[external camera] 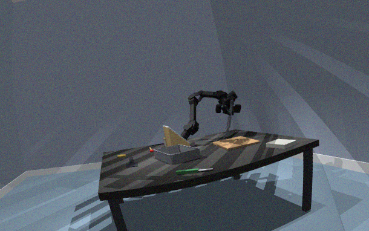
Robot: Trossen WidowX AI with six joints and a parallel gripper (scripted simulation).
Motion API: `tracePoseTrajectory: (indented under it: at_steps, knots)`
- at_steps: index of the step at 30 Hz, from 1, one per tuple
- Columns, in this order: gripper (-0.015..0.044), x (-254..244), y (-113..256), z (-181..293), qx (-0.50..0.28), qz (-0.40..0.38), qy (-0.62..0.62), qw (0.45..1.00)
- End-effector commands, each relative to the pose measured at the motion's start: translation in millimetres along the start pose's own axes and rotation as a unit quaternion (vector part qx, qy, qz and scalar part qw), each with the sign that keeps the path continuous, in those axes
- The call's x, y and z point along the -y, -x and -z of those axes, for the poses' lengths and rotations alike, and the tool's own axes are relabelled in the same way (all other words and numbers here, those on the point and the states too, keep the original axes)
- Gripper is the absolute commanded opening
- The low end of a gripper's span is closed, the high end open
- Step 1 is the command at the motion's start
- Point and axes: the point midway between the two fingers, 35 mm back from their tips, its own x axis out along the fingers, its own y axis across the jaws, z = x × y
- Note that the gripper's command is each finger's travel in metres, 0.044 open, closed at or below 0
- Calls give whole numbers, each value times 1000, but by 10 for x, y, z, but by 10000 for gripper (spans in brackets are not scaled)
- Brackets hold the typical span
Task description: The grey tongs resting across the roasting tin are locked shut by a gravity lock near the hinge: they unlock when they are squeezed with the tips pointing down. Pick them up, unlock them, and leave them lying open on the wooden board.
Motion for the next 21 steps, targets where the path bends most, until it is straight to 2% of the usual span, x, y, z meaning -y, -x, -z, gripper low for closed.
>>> tracePoseTrajectory:
  at_steps: [1,21]
  knots:
    - [-150,2,-81,37,-39,14,19,999]
    - [-150,55,-304,280,-284,34,38,957]
